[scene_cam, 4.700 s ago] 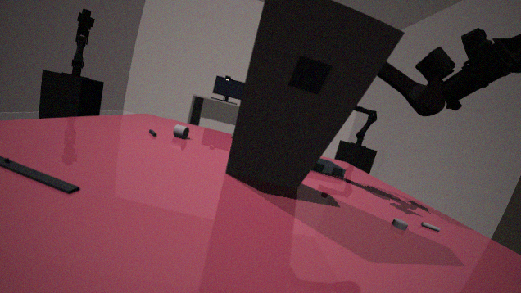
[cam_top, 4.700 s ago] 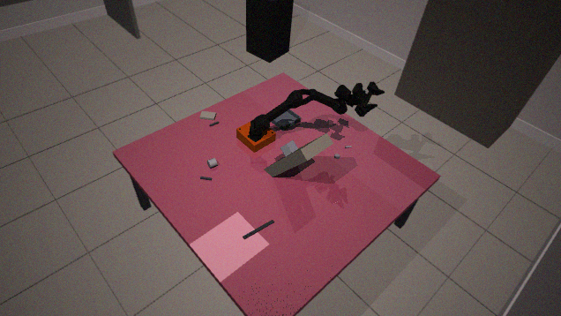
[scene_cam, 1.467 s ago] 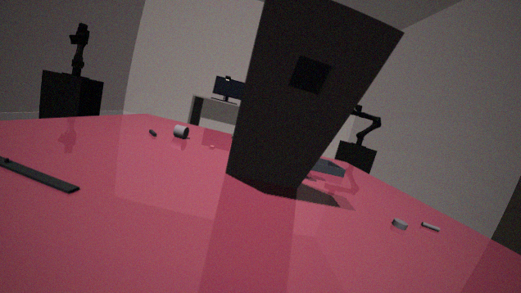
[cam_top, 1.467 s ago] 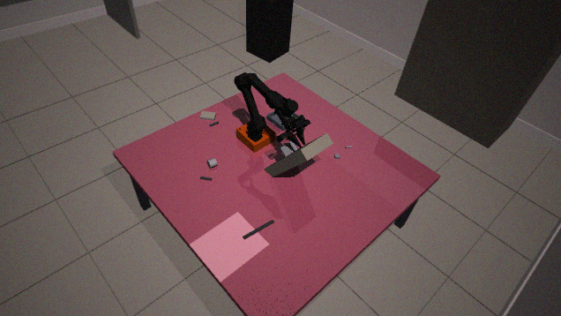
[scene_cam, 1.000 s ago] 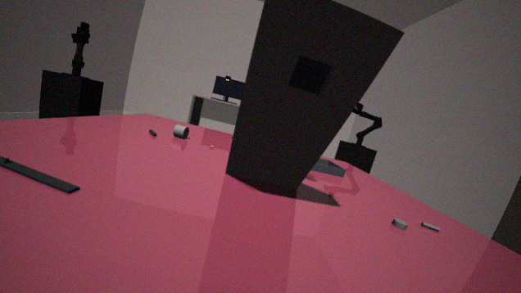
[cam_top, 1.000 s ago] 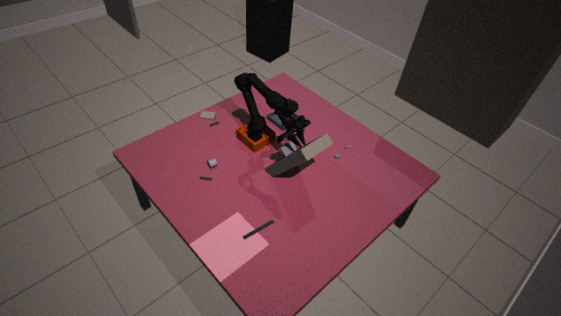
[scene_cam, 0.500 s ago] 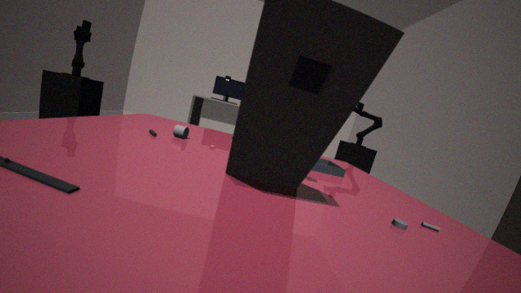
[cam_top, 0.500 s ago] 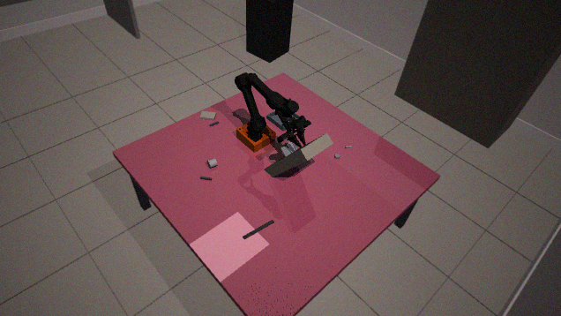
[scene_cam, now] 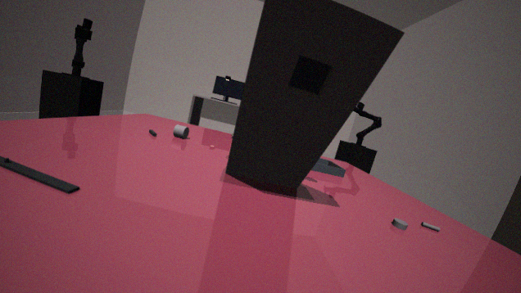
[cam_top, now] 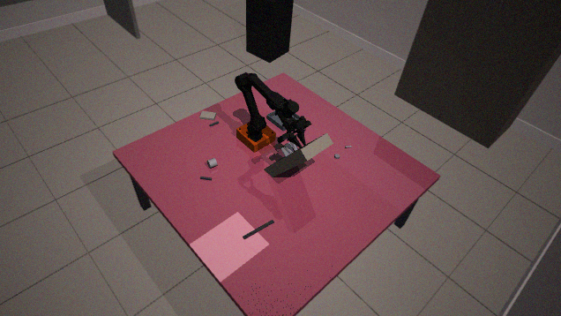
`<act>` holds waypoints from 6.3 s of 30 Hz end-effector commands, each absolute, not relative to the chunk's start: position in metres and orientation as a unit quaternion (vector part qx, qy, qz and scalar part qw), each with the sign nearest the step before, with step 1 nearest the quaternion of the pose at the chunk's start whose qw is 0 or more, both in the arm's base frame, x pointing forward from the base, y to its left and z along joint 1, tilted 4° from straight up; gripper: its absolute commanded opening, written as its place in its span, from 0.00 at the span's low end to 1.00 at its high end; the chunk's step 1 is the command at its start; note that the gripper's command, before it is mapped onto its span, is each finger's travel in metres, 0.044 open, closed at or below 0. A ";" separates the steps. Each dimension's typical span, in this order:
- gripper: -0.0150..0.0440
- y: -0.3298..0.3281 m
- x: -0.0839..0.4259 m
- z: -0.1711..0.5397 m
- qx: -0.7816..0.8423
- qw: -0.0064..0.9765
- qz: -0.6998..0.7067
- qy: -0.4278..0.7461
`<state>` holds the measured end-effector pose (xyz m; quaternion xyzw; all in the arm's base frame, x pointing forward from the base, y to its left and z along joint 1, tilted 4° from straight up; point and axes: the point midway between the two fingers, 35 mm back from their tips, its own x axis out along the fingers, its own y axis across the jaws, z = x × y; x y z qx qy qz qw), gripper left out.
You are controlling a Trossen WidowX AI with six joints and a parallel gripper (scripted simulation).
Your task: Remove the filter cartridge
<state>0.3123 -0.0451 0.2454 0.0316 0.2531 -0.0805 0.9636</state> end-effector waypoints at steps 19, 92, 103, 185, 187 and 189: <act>0.44 -0.046 0.322 0.240 0.032 0.964 -0.079 0.252; 0.25 -0.047 0.325 0.238 0.752 0.603 -0.243 0.104; 0.25 -0.044 0.307 0.251 0.749 0.607 -0.243 0.106; 0.93 -0.034 0.248 0.346 0.734 0.627 -0.238 0.110; 0.84 -0.034 0.248 0.341 0.711 0.649 -0.240 0.123; 0.77 -0.034 0.248 0.327 0.646 0.706 -0.243 0.162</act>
